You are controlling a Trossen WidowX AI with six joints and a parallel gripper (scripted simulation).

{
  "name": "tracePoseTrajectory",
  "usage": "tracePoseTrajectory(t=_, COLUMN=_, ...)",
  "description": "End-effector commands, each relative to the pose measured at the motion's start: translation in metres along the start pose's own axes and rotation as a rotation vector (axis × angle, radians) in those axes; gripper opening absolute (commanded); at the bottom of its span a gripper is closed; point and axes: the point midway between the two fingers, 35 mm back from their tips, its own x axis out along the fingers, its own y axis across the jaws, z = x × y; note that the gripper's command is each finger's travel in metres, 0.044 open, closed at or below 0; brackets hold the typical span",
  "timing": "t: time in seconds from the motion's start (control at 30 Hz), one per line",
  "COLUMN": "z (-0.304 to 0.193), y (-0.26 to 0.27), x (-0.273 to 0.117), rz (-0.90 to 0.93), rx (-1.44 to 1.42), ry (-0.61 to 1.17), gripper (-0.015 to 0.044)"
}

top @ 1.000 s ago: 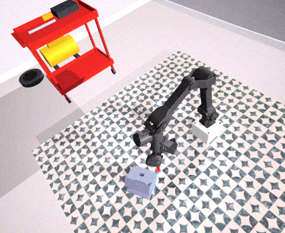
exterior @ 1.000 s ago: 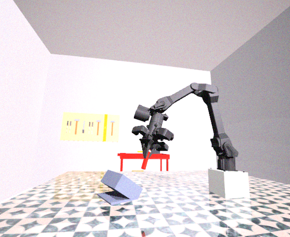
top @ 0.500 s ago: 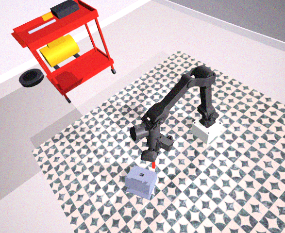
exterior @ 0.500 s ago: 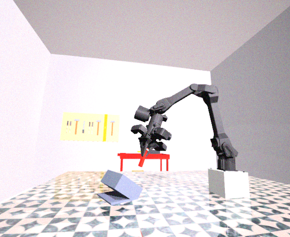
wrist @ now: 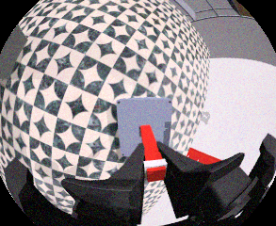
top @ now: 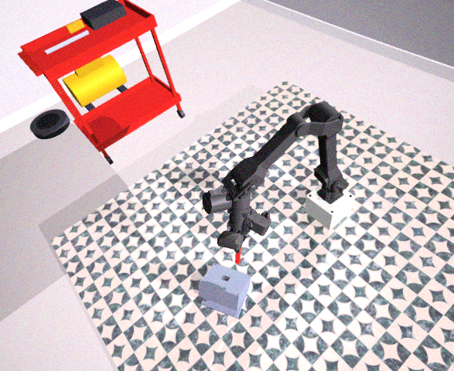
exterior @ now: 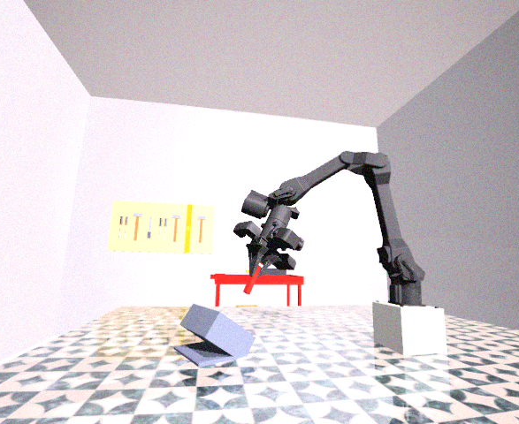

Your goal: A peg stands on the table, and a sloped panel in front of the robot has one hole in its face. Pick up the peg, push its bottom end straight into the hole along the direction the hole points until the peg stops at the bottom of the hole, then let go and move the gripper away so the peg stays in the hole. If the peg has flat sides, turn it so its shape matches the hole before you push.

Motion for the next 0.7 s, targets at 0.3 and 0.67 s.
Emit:
tracePoseTrajectory(t=0.3, z=-0.017, y=0.004, x=-0.010, rz=-0.048, rx=0.025, ry=0.030, gripper=0.0000)
tracePoseTrajectory(t=0.67, z=-0.022, y=0.003, x=0.007, rz=-0.057, rx=0.031, ry=0.036, gripper=0.0000)
